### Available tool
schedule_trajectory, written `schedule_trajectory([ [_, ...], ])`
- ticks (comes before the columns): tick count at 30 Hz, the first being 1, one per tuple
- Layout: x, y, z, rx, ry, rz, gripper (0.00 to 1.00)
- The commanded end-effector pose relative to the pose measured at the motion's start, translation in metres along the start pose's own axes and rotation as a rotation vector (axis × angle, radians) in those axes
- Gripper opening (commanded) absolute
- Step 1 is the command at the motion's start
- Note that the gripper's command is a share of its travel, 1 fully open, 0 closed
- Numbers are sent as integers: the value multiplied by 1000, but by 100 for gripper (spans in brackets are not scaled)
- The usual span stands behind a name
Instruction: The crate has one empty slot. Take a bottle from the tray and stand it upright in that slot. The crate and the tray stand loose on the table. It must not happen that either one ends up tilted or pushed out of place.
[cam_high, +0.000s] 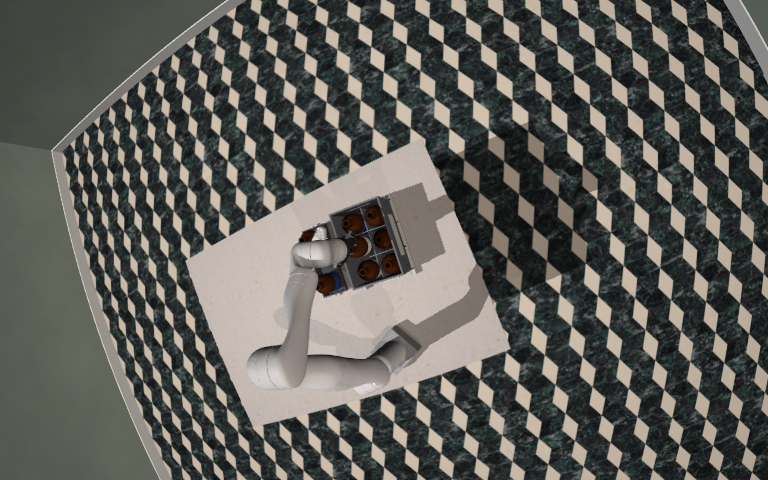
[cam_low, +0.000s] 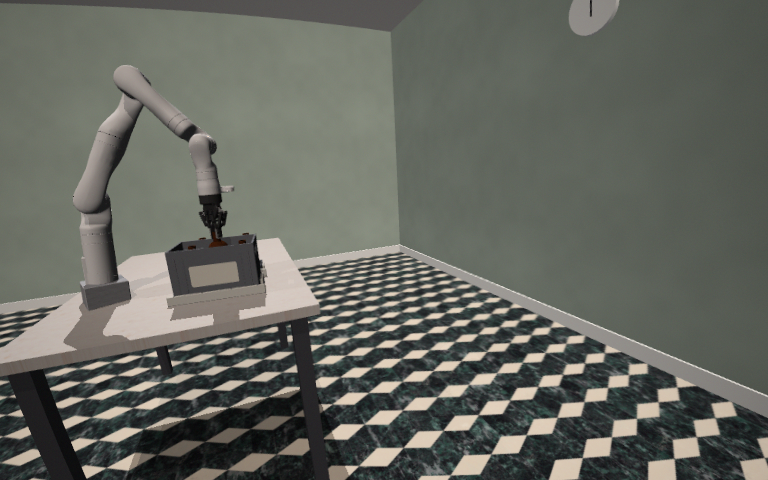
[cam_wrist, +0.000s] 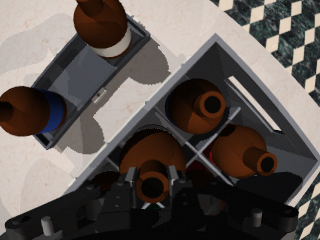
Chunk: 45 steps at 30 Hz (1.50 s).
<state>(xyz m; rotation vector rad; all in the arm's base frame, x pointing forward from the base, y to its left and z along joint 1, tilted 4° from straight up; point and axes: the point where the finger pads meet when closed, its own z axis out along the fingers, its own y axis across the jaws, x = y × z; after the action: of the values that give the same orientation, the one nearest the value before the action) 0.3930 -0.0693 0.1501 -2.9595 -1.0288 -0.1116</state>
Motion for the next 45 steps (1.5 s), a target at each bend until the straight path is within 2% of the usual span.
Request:
schedule_trajectory([
  [1,-1,0,4,3,-4,1,0],
  [21,-1,0,21,3,-4,1,0],
  [45,-1,0,22,3,-4,1,0],
])
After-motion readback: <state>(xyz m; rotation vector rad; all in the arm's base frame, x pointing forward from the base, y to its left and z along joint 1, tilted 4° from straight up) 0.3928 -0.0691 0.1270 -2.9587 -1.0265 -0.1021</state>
